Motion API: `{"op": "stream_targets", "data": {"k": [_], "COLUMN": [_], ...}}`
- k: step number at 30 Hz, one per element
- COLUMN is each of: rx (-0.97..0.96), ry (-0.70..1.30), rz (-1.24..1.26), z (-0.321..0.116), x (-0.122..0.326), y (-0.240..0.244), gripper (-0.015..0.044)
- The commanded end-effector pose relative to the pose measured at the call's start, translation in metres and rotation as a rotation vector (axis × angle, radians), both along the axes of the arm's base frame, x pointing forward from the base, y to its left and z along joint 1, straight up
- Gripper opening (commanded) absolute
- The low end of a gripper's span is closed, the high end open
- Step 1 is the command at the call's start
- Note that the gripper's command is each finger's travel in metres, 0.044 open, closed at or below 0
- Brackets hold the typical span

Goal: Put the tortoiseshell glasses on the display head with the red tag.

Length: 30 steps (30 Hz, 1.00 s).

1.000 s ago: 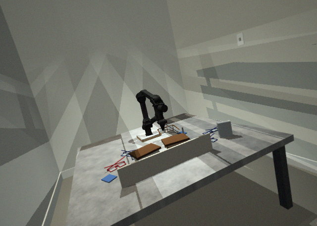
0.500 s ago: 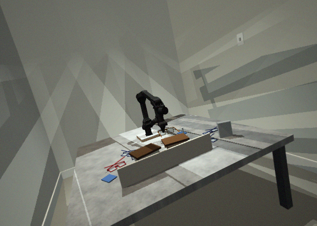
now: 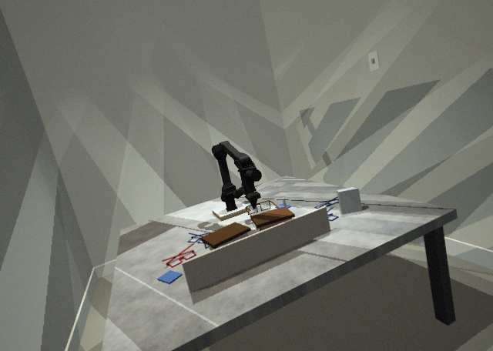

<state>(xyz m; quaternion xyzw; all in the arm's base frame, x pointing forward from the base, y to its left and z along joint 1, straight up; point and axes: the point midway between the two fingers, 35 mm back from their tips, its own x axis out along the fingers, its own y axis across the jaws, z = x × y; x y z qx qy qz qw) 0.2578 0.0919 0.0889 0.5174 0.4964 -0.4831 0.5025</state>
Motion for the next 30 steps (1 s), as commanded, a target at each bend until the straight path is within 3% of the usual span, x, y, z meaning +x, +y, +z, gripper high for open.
{"op": "stream_targets", "data": {"k": [1, 30], "rx": [0.004, 0.004], "ry": [0.005, 0.001], "rz": [0.004, 0.004], "z": [-0.002, -0.001], "x": [0.000, 0.038], "y": [0.000, 0.000], "gripper": [0.0000, 0.0000]}}
